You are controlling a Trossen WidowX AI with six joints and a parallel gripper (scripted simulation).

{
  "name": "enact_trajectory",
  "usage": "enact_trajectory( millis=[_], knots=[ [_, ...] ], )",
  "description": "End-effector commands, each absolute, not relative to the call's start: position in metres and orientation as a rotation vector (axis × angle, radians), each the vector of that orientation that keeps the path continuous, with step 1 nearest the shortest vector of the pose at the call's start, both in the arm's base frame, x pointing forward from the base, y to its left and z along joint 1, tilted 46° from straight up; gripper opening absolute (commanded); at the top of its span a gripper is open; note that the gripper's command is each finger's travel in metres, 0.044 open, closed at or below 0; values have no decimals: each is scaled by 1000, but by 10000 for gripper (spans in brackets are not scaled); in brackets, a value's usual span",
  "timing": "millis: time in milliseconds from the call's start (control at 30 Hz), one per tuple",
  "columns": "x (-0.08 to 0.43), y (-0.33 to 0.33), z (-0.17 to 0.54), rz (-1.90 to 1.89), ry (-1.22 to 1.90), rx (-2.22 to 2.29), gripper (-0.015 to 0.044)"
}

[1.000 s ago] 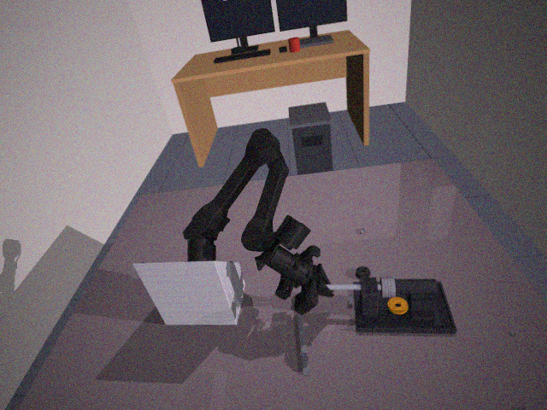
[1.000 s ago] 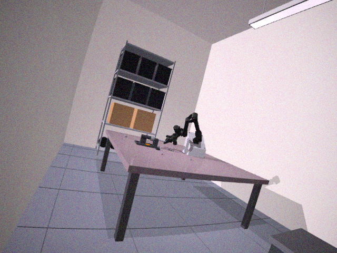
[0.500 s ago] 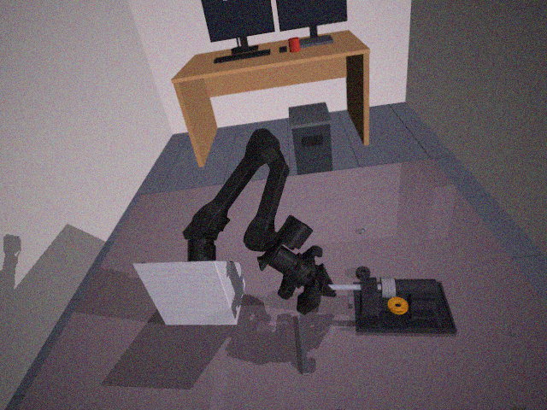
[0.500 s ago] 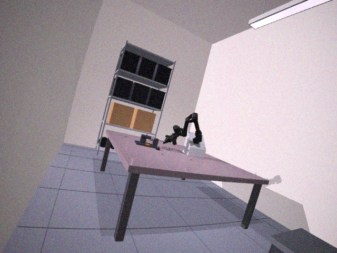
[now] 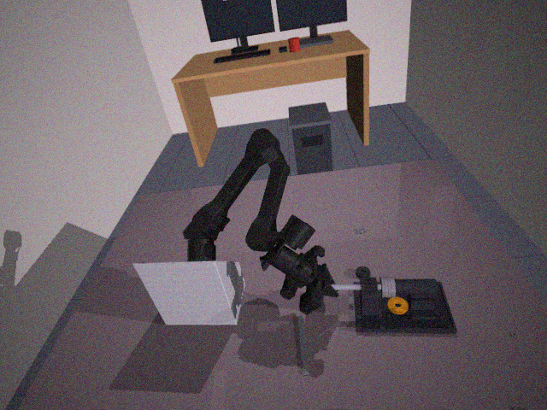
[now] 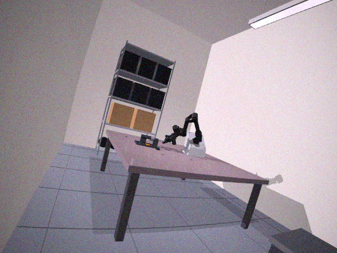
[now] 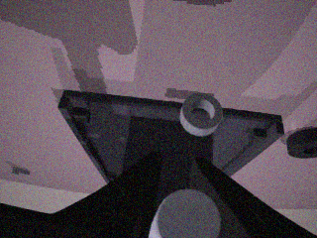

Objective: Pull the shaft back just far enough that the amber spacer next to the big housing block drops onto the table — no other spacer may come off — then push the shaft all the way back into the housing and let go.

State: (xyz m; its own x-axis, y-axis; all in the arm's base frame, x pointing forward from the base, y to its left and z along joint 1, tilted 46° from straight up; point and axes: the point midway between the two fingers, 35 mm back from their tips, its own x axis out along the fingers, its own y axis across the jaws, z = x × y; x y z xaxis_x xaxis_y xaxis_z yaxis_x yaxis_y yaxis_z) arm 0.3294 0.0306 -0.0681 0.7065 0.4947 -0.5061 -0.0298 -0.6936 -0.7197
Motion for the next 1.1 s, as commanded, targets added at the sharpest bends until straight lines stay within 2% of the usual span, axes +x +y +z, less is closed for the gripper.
enact_trajectory(
  millis=[0,1067],
  knots=[
    [336,29,-66,906,-351,-2187,0],
    [348,29,-66,905,-352,-2187,0]
  ],
)
